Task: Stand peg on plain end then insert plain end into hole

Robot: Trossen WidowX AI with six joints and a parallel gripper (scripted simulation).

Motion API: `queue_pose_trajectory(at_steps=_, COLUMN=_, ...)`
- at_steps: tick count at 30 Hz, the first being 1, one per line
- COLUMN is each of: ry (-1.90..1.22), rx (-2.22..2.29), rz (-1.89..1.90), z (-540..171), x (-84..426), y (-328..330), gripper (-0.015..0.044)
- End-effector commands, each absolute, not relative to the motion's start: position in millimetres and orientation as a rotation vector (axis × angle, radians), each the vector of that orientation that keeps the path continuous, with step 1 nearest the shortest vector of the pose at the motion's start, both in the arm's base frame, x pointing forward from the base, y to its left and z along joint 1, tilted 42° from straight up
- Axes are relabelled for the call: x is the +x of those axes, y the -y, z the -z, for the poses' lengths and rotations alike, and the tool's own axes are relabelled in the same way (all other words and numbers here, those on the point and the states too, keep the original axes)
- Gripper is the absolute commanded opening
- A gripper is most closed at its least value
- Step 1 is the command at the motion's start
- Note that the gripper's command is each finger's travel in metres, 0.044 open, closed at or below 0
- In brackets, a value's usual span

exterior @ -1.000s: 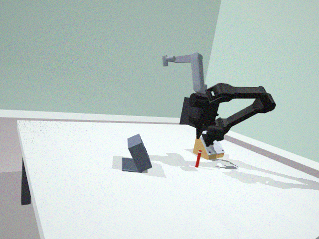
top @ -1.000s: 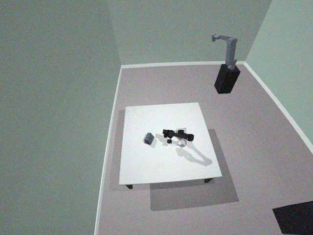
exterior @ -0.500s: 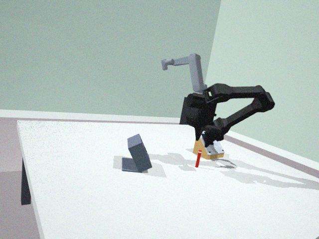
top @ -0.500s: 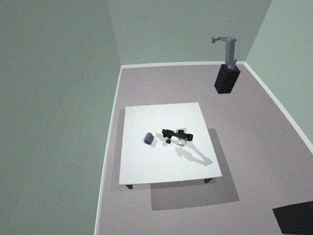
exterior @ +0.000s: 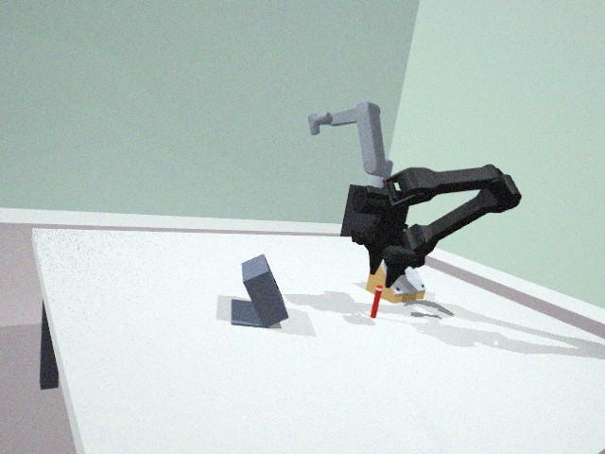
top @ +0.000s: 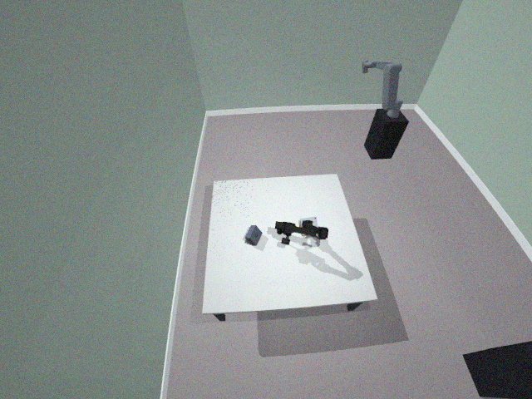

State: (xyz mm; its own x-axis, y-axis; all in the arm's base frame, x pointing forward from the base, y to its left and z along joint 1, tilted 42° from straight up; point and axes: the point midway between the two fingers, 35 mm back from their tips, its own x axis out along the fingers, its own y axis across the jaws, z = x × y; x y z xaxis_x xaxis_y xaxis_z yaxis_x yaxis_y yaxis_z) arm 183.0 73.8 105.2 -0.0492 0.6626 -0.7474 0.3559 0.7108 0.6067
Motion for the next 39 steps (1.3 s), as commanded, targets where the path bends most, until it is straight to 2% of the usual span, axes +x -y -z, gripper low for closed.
queue_pose_trajectory(at_steps=1, ry=-1.67, rx=0.841, rz=-0.299, z=-98.9, x=180.2, y=-78.5, gripper=0.044)
queue_pose_trajectory(at_steps=35, ry=-1.67, rx=0.845, rz=-0.304, z=-64.5, x=175.6, y=-111.3, gripper=0.044)
queue_pose_trajectory(at_steps=39, ry=-1.66, rx=0.836, rz=-0.309, z=-66.8, x=178.6, y=-110.5, gripper=0.0335)
